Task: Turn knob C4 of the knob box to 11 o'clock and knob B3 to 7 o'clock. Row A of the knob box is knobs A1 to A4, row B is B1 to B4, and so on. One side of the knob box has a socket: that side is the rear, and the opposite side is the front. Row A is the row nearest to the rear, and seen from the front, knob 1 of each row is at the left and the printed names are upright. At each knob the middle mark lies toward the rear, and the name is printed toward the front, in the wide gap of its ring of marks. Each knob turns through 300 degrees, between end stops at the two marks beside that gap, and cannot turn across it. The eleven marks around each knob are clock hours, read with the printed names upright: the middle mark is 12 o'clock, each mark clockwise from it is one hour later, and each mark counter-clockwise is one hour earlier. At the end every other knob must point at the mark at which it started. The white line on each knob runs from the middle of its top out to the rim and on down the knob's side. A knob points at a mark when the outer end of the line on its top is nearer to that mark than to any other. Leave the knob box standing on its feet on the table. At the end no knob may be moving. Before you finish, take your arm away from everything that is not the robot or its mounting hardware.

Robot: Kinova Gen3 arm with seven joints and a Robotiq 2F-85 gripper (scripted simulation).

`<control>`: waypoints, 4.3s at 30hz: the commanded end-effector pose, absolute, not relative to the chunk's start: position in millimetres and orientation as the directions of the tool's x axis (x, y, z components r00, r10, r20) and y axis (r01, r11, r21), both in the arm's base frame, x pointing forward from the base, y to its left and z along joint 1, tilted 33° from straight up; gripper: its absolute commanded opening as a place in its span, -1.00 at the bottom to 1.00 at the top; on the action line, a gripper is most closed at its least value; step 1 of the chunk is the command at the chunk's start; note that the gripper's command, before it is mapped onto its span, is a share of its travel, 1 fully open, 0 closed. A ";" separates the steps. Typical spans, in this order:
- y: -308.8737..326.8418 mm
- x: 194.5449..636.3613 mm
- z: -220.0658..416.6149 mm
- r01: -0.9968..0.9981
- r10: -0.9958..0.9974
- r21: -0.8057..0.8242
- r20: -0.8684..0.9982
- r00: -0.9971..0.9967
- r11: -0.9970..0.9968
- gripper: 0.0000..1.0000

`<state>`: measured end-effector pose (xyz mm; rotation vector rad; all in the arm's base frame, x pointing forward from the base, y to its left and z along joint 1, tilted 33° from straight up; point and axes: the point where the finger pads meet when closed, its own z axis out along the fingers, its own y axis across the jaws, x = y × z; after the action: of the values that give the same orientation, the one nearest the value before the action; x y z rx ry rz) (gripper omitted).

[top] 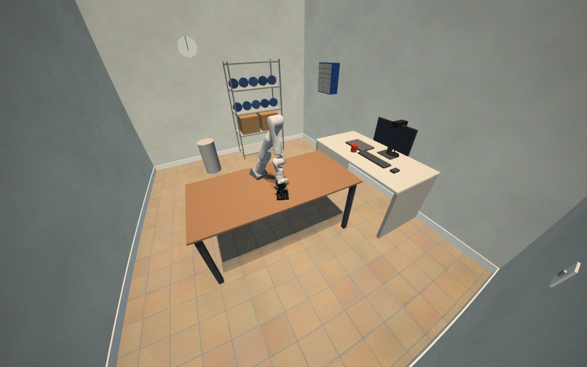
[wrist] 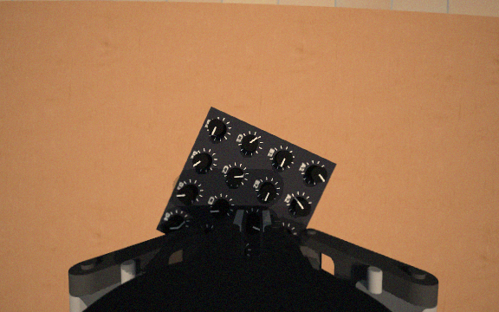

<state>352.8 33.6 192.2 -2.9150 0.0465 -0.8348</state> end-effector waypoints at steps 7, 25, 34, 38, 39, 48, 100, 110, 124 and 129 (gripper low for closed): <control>33.5 352.9 192.5 0.090 0.042 -0.064 0.536 0.843 -0.994 -0.83; 33.5 352.9 192.5 0.326 0.323 0.092 0.532 0.783 -0.941 -0.83; 33.5 352.9 192.5 0.449 0.472 0.177 0.510 0.719 -0.876 -0.83; 33.5 352.9 192.5 0.474 0.503 0.195 0.503 0.703 -0.858 -0.83; 33.5 352.9 192.5 0.487 0.518 0.204 0.500 0.694 -0.850 -0.83; 33.5 352.9 192.5 0.585 0.639 0.277 0.463 0.613 -0.762 -0.83; 33.5 352.9 192.5 0.786 0.896 0.443 0.309 0.319 -0.432 -0.83; 33.5 352.9 192.5 0.789 0.901 0.446 0.304 0.310 -0.423 -0.83; 33.5 352.9 192.5 0.790 0.901 0.446 0.303 0.309 -0.421 -0.83; 33.5 352.9 192.5 0.790 0.901 0.446 0.303 0.309 -0.421 -0.83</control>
<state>352.8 33.5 192.2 -2.7080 -1.7798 -0.8758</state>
